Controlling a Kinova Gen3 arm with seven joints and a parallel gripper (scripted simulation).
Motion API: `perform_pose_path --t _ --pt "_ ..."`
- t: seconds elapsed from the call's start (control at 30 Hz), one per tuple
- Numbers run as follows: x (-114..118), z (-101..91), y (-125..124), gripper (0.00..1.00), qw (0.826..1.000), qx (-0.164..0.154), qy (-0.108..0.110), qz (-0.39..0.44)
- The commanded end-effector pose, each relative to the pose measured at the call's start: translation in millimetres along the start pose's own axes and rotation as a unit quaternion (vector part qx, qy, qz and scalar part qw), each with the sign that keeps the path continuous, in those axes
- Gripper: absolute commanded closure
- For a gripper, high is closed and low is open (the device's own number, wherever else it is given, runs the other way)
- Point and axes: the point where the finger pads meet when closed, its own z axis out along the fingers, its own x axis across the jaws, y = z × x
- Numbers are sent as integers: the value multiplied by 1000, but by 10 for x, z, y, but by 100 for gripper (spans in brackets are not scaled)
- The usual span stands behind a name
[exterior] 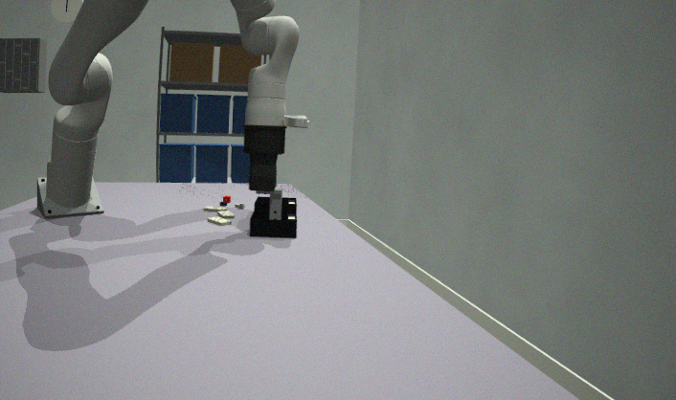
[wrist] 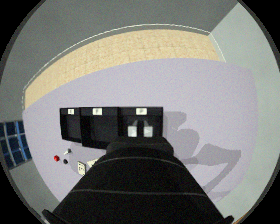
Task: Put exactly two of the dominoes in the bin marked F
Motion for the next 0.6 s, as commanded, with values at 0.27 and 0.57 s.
perform_pose_path --t 0.27,0.57 --pt "-2 -112 -4 69 1000 1 0 0" --pt "-2 -206 -4 69 1000 1 0 0"
